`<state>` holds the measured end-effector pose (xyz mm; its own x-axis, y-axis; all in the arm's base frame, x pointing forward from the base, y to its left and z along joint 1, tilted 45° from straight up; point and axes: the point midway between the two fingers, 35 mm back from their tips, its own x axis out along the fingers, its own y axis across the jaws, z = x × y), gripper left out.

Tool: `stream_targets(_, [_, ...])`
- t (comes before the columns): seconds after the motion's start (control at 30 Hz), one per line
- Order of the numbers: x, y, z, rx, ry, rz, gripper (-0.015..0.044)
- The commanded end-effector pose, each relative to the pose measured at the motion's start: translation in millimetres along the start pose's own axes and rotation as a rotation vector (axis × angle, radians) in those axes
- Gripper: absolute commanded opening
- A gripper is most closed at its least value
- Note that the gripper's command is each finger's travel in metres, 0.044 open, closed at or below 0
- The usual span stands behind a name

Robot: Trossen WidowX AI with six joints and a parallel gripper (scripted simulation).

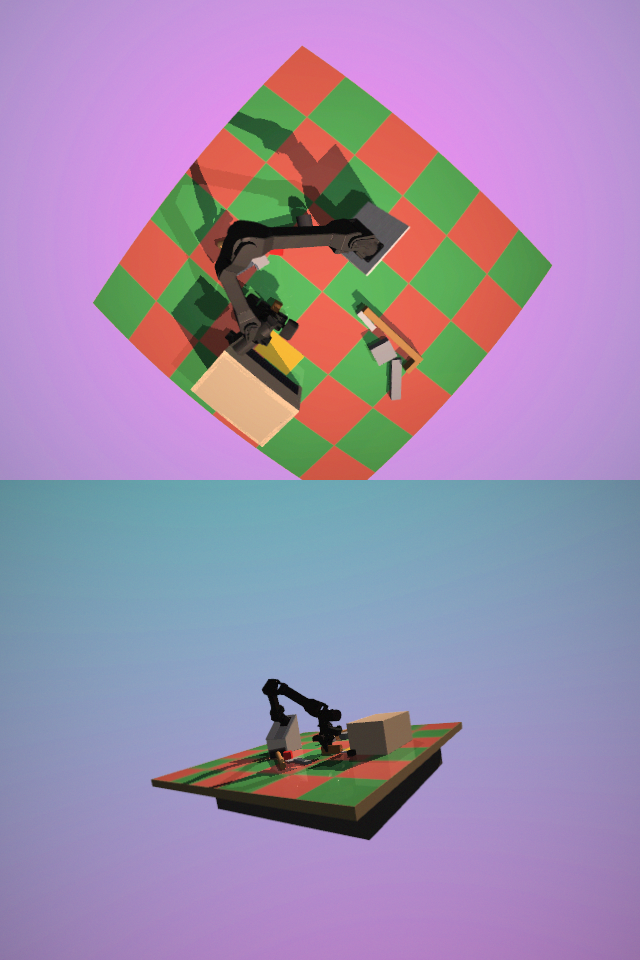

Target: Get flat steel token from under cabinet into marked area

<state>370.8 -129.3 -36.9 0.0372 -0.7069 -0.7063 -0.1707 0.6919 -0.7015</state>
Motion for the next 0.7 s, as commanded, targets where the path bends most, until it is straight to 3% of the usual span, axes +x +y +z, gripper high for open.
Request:
stream_targets(0.0, [-0.2,-1.7,9.4,0.014,-0.011,-0.001,0.0])
stream_targets(0.67, [-0.6,-2.3,27.8,0.015,-0.012,-0.001,0.0])
